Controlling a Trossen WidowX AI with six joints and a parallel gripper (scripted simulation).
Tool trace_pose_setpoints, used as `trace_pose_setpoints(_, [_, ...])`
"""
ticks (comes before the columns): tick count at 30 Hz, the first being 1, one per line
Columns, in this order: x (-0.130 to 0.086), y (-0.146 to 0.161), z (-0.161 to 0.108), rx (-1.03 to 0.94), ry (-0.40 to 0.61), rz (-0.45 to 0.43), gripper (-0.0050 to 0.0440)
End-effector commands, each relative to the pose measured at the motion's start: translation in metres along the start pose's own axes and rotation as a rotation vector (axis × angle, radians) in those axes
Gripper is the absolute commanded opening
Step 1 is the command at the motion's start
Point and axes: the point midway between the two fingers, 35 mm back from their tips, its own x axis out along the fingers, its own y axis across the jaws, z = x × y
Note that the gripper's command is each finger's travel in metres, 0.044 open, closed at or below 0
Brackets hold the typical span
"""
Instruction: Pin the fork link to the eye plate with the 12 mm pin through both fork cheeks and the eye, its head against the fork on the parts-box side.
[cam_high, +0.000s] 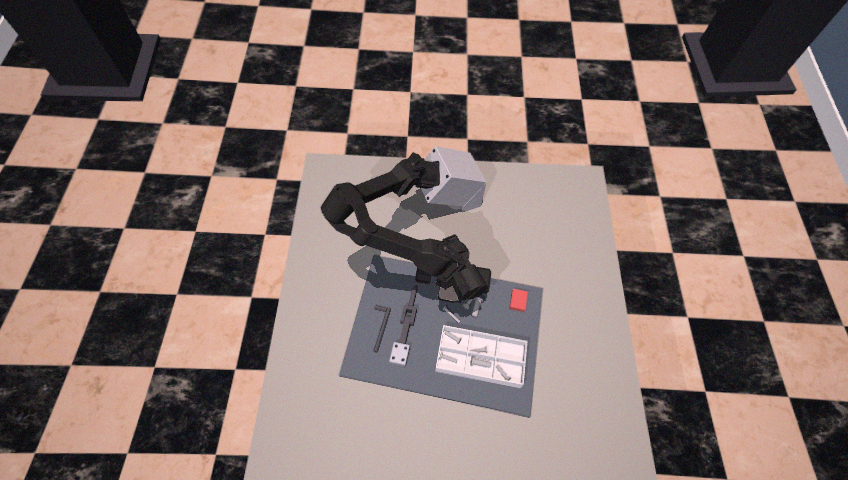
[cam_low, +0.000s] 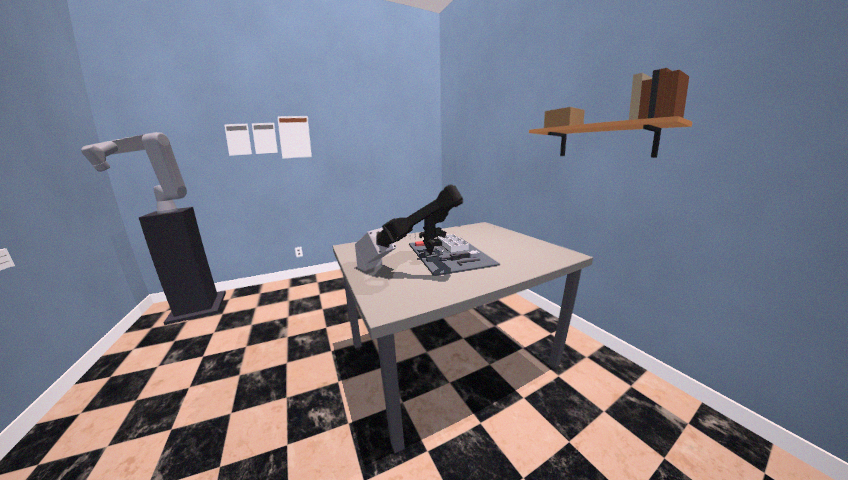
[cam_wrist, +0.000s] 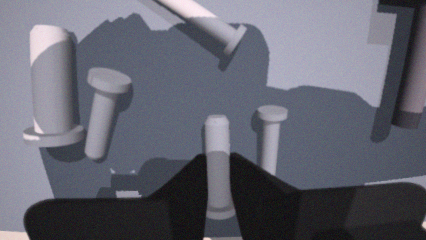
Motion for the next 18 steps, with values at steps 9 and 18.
trace_pose_setpoints(9, [-0.014,0.001,0.008,0.028,-0.018,0.016,-0.0050])
trace_pose_setpoints(18, [-0.025,0.001,0.008,0.028,-0.017,0.017,-0.0050])
